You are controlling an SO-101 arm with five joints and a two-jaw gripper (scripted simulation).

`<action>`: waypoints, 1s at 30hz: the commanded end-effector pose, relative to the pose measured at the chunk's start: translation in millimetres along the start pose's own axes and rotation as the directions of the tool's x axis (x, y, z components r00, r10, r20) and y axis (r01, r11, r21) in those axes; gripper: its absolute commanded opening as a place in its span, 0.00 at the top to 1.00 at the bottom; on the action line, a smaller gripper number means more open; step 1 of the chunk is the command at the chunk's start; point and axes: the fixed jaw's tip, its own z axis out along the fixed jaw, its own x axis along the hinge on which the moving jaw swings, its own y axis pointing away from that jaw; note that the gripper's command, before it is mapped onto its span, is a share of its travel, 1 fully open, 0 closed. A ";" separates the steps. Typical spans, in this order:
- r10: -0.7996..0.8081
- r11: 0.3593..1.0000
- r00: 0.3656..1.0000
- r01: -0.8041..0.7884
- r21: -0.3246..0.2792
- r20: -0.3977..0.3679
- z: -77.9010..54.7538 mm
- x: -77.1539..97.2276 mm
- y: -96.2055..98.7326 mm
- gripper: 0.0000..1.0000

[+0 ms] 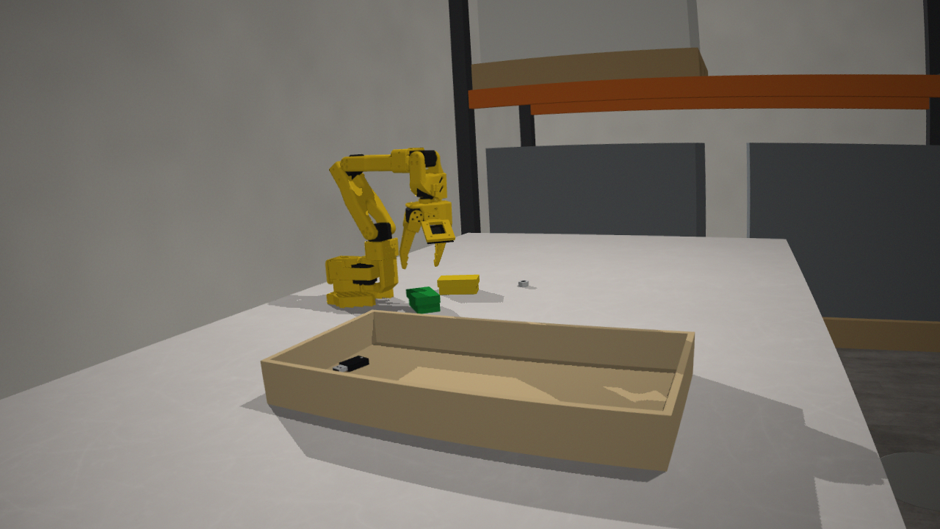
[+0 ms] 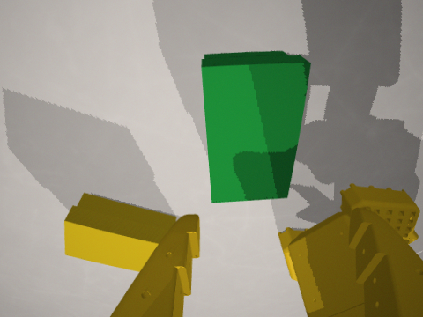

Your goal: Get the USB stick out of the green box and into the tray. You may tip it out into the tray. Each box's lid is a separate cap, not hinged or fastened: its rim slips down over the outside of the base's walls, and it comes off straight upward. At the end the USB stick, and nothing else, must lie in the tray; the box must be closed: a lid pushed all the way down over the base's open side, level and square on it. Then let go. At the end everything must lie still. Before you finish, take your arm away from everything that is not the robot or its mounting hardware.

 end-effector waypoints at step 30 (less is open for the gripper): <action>0.004 1.000 1.000 -0.004 -0.015 0.014 -0.8 -1.4 -0.4 0.71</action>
